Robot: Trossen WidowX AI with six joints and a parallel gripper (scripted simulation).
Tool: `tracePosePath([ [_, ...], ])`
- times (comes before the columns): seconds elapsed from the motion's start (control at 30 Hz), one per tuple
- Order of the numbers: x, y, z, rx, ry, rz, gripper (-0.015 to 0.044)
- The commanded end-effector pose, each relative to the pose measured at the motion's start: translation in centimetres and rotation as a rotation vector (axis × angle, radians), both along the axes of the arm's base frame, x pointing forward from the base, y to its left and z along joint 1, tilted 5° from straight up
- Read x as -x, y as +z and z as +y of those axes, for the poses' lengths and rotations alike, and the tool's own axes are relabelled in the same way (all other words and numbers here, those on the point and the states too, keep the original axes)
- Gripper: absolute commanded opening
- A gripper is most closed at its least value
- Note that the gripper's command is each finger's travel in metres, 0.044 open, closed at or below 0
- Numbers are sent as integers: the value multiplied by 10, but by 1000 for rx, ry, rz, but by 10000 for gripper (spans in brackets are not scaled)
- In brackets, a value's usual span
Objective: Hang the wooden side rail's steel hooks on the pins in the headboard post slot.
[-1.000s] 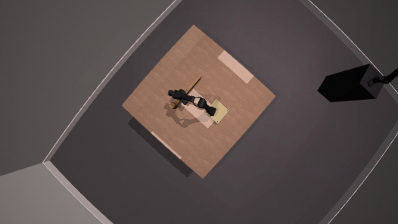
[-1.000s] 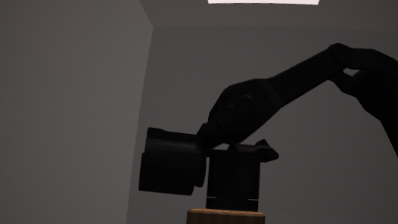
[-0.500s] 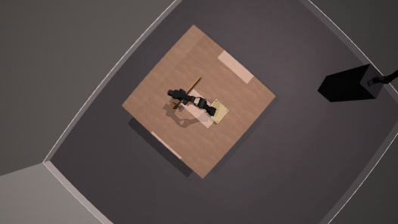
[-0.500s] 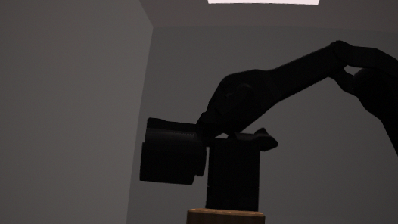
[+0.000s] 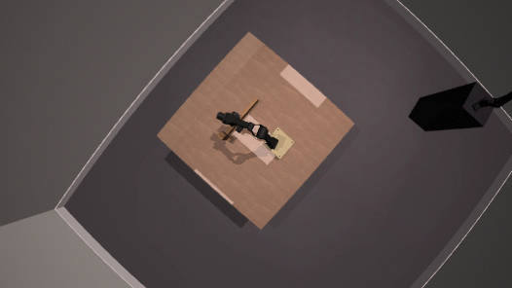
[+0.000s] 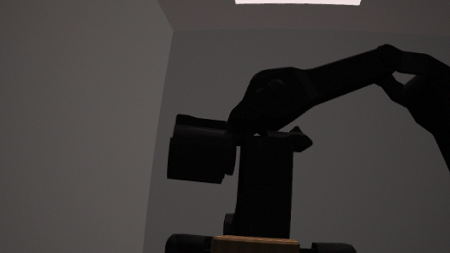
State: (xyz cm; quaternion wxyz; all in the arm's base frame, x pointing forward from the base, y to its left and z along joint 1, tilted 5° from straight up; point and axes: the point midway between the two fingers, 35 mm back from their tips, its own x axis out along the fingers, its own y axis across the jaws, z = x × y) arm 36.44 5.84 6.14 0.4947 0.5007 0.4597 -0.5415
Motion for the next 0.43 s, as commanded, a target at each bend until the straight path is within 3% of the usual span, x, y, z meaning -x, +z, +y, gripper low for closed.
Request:
tracePosePath([
  [0.0,2,2,-10,-1,4,-2,440],
  [0.4,0,1,-7,-1,-7,-2,440],
])
